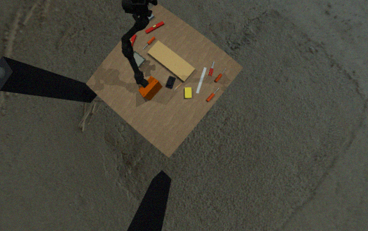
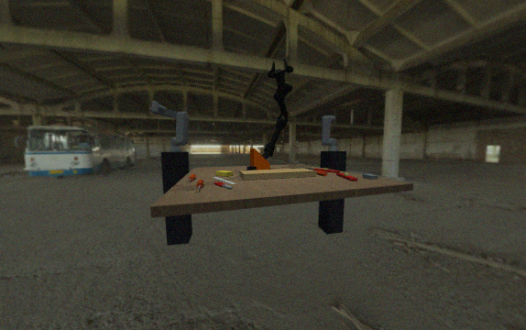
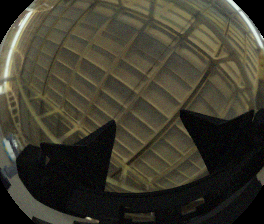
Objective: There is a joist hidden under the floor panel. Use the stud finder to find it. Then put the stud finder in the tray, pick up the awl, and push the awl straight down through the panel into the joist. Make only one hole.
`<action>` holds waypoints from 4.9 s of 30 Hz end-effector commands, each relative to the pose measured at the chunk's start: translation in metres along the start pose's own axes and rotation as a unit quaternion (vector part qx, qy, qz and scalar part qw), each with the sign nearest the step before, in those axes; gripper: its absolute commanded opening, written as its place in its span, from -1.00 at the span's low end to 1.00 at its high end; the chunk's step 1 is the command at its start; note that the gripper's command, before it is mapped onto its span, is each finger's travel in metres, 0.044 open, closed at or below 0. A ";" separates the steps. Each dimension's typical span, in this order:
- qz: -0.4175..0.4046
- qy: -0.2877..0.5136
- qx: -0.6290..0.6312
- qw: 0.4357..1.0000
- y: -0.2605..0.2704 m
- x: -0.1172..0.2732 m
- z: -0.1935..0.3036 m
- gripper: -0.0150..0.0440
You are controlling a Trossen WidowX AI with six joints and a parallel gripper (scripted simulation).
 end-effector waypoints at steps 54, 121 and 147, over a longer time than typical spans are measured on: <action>-0.673 -0.672 -0.186 0.249 0.281 0.491 -0.203 1.00; -0.831 -0.531 -0.167 -0.013 0.265 0.622 -0.131 0.73; -0.831 -0.531 -0.167 -0.013 0.265 0.622 -0.131 0.08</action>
Point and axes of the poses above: the point midway between the two fingers, 35 mm back from their tips, its own x axis back along the fingers, its own y axis across the jaws, z = x × y, the point moved 5 cm from there along x, back along the fingers, and after that the axes turned 1 degree about -x, right-handed, at the moved point
